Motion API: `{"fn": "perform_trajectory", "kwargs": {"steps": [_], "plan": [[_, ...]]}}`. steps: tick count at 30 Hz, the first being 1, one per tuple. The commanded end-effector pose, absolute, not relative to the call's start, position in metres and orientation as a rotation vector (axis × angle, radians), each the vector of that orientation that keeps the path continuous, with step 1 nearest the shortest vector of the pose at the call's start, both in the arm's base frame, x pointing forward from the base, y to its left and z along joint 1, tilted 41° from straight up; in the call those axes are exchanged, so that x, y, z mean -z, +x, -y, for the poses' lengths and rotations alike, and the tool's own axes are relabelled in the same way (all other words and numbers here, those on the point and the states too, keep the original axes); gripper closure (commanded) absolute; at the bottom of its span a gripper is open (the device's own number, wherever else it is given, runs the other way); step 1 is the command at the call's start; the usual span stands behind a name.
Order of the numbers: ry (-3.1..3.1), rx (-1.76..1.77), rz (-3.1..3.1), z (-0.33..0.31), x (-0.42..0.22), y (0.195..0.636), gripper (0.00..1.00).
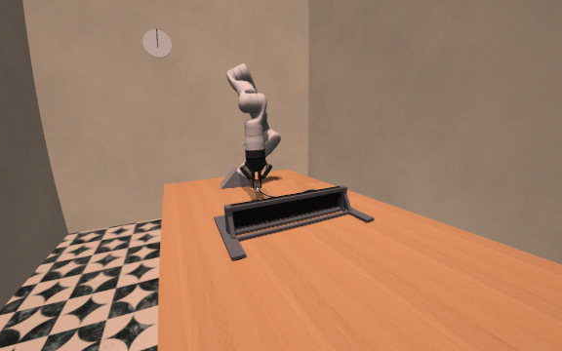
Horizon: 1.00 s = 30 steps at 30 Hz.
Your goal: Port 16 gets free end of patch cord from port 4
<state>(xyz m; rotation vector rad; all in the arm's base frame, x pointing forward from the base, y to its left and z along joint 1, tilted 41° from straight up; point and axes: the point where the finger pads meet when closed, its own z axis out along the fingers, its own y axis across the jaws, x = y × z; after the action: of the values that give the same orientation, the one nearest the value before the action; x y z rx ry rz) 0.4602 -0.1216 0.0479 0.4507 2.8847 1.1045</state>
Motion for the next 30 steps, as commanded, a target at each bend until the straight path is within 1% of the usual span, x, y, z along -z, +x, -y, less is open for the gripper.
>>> {"fn": "perform_trajectory", "kwargs": {"steps": [1, 30], "plan": [[0.401, -1.086, -2.889, 0.122, -0.051, 0.464, 1.0], [0.131, -1.057, -2.856, 0.111, -0.071, 0.485, 1.0]]}}
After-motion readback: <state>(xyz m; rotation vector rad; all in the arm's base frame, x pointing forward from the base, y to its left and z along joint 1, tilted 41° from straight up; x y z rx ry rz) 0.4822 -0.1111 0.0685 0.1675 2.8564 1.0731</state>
